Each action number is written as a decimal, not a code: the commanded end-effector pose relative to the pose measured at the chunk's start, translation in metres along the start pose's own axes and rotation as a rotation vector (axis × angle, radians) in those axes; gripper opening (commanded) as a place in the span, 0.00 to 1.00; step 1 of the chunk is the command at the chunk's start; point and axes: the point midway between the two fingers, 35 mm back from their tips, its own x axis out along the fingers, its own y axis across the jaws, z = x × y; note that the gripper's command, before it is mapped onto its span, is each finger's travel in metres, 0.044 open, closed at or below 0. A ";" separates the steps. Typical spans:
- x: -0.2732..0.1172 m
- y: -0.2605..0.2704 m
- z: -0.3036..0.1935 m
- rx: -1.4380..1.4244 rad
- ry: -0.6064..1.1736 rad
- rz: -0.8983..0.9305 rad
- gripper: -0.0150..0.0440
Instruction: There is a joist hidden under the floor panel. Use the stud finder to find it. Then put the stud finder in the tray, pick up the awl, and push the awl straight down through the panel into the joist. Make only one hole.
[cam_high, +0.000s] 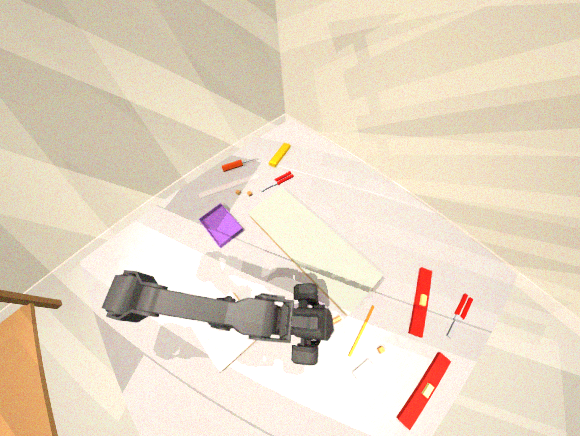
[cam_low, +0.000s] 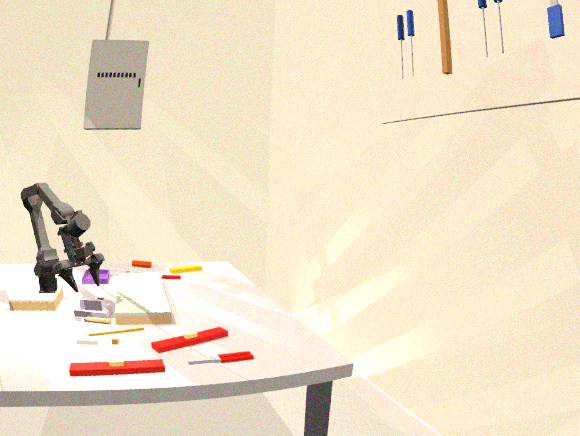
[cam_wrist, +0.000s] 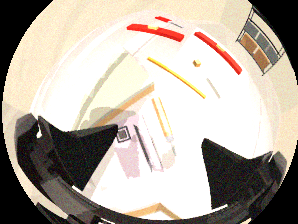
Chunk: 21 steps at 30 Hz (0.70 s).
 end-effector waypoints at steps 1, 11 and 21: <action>0.011 0.030 -0.031 -0.492 0.219 0.200 1.00; 0.011 0.030 -0.031 -0.492 0.219 0.200 1.00; 0.012 0.035 -0.028 -0.492 0.219 0.200 1.00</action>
